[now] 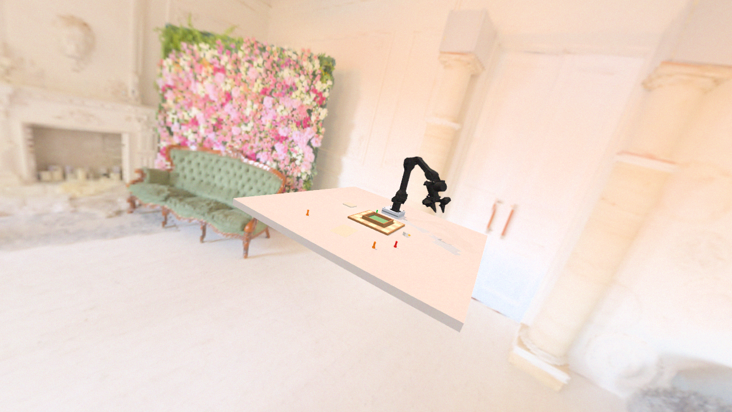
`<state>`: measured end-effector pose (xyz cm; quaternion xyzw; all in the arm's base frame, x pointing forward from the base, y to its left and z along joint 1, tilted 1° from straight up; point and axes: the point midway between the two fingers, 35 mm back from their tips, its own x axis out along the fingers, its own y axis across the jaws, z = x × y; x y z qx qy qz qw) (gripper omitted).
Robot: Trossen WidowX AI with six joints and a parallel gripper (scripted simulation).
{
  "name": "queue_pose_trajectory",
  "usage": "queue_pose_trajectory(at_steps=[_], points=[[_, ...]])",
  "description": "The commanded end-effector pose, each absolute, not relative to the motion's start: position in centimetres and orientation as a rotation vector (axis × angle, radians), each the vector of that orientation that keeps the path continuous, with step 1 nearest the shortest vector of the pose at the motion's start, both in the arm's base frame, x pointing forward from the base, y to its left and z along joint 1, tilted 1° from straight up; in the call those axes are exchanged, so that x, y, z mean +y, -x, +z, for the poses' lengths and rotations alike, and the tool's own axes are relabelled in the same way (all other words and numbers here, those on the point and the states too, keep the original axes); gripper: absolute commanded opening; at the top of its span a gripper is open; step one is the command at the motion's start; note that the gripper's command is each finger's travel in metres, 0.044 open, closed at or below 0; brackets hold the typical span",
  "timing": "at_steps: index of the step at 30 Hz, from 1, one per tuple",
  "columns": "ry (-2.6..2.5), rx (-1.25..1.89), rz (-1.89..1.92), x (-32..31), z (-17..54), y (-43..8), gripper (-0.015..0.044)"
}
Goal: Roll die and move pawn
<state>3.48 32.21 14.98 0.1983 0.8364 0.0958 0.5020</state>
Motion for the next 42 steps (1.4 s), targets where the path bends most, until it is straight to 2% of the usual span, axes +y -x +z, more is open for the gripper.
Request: queue_pose_trajectory(at_steps=[1,11,42], points=[[-0.433,1.851,0.131,32.3,12.0,-10.0,0.0275],[-0.184,1.555,-0.141,26.9,5.6,-24.8,0.0275],[-0.178,1.55,-0.146,26.7,1.3,-25.7,0.0275]])
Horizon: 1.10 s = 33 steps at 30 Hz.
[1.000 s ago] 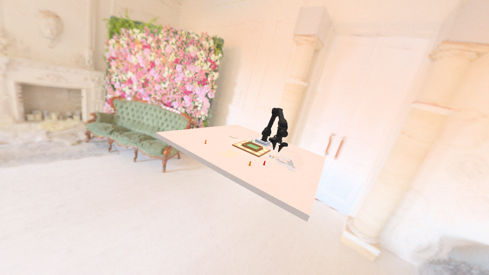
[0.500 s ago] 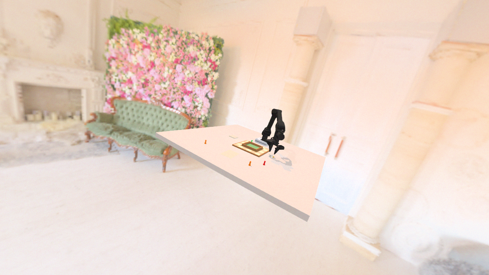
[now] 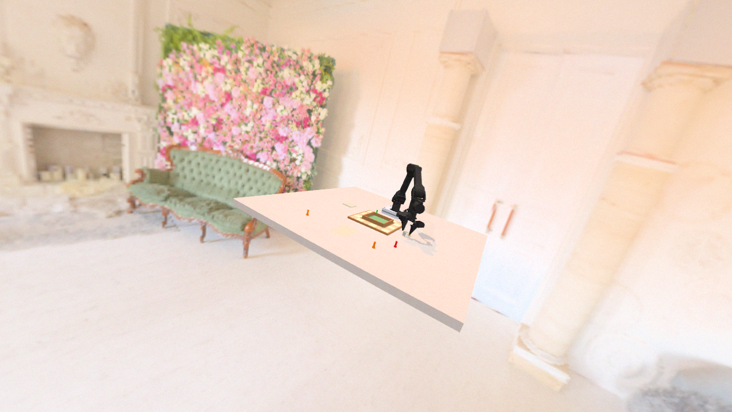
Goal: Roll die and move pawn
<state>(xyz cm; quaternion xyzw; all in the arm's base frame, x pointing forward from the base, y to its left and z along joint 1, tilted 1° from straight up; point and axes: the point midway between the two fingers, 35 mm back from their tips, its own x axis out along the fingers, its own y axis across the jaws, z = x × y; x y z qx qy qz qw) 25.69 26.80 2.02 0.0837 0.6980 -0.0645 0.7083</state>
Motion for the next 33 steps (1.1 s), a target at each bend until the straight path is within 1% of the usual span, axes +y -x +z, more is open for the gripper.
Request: queue_pose_trajectory(at_steps=[1,5,11,17,20,33], points=[[-0.178,1.55,-0.146,26.7,1.2,-25.7,0.0275],[-0.178,1.55,-0.146,26.7,0.8,-25.7,0.0275],[-0.178,1.55,-0.146,26.7,0.8,-25.7,0.0118],[-0.178,1.55,-0.146,26.7,0.8,-25.7,0.0078],[-0.178,1.55,-0.146,26.7,1.2,-25.7,0.0],[-0.179,1.55,-0.146,26.9,9.9,-25.5,0.0]])
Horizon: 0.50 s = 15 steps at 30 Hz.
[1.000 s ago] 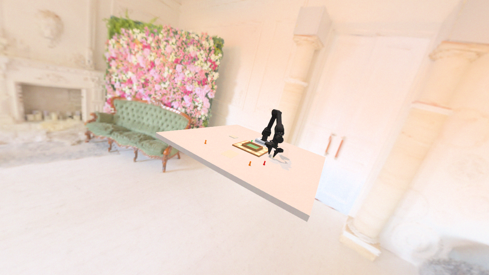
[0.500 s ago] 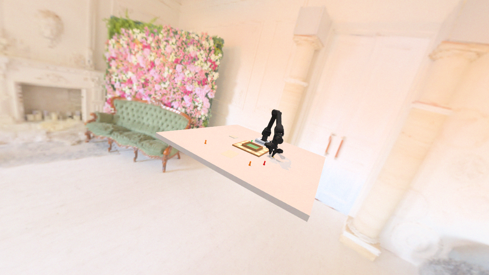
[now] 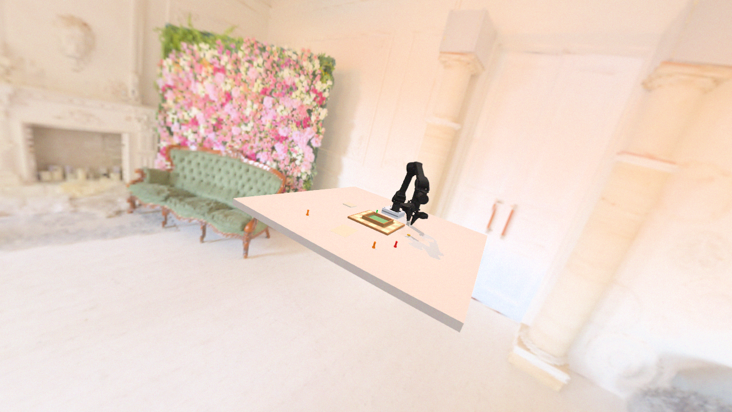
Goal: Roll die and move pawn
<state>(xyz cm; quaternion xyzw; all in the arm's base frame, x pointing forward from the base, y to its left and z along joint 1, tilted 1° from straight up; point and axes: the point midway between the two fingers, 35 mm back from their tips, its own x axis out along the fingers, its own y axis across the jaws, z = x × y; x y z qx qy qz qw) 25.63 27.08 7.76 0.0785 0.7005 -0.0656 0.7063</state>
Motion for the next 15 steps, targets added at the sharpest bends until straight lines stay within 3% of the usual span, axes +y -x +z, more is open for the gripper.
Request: queue_pose_trajectory(at_steps=[1,15], points=[[-0.179,1.55,-0.146,26.9,10.6,-25.4,0.0],[-0.128,1.551,-0.102,23.2,12.5,-26.4,0.0]])
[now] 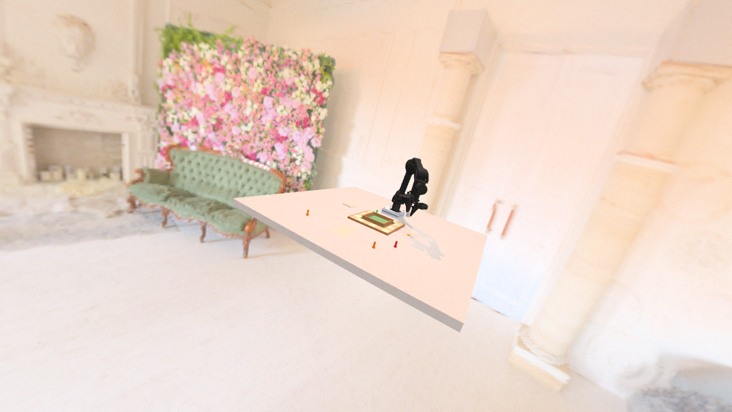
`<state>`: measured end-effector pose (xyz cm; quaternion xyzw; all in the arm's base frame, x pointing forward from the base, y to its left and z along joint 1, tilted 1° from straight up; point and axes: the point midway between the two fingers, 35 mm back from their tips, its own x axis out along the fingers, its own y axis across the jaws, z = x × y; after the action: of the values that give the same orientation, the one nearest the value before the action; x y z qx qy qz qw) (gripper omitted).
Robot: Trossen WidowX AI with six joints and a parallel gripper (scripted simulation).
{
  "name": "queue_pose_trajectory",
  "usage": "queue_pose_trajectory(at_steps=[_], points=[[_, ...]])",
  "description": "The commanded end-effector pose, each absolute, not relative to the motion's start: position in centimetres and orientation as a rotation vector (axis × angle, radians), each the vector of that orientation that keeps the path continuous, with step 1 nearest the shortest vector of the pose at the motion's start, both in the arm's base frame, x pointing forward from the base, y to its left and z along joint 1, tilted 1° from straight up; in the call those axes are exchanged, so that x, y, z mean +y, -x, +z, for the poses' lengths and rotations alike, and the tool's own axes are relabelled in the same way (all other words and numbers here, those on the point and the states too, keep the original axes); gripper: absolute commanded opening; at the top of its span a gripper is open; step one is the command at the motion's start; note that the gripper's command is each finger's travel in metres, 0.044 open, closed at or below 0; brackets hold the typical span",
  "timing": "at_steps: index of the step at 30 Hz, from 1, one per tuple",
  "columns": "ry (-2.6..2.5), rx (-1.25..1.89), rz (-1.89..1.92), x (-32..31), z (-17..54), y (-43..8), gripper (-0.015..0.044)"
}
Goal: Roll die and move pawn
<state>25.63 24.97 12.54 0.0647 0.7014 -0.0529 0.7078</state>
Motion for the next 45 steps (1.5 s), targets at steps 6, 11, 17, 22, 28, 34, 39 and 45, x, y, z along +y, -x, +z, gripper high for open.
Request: queue_pose_trajectory(at_steps=[6,11,17,22,28,34,39,45], points=[[-0.073,1.551,-0.053,19.5,11.9,-27.5,0.0],[-0.027,1.551,-0.013,16.5,11.3,-28.1,0.0],[0.028,1.55,0.036,12.8,10.5,-28.2,0.0],[0.074,1.549,0.076,9.9,9.9,-28.0,0.0],[0.129,1.548,0.124,6.5,9.0,-27.3,0.0],[0.151,1.542,0.144,5.2,8.6,-26.9,0.0],[0.141,1.396,0.151,5.4,8.2,-27.2,0.0],[0.124,1.193,0.161,5.5,7.9,-27.5,0.0]])
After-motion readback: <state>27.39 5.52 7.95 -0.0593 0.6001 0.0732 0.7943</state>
